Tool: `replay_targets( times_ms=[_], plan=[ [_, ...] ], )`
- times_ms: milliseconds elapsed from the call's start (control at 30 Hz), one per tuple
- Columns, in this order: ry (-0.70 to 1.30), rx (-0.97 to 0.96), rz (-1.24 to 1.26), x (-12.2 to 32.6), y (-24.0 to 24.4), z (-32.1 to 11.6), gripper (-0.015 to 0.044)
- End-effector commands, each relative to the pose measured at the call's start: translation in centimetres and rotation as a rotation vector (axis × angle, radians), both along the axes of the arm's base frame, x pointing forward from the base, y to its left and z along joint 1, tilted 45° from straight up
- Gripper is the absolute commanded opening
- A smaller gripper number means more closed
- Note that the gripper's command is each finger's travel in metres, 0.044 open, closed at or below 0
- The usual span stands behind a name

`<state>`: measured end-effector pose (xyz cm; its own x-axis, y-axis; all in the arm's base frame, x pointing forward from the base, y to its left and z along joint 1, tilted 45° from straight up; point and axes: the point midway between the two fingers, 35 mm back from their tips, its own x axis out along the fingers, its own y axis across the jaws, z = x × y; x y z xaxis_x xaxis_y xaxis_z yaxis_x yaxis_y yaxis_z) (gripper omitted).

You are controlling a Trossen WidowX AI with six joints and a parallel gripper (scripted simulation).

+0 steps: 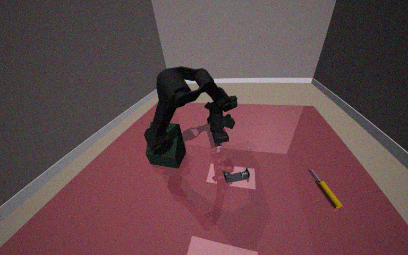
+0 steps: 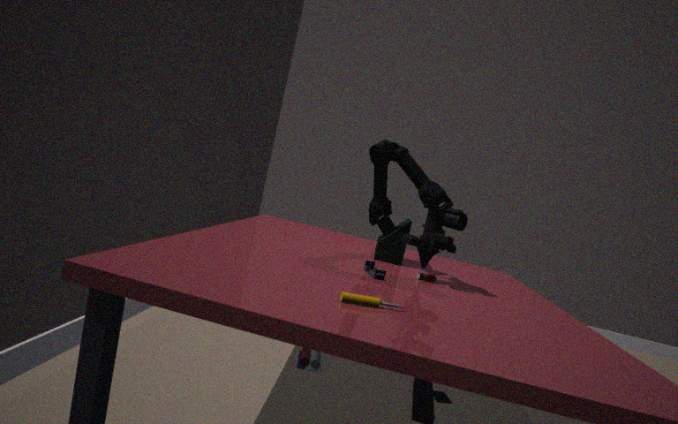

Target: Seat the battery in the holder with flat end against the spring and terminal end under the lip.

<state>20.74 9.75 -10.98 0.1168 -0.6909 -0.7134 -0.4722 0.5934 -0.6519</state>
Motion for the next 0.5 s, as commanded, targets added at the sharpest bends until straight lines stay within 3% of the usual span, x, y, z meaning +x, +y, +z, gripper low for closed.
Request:
replay_targets(
  times_ms=[0, 233, 467],
  plan=[
    [0.0, 0.003, 0.0, 0.0, 1.0, 0.9, 0.0],
    [0.001, 0.006, -0.006, -1.0, 5.5, 5.4, 0.0],
    [0.001, 0.006, -0.006, -1.0, 5.6, 5.5, 0.0]
  ],
)
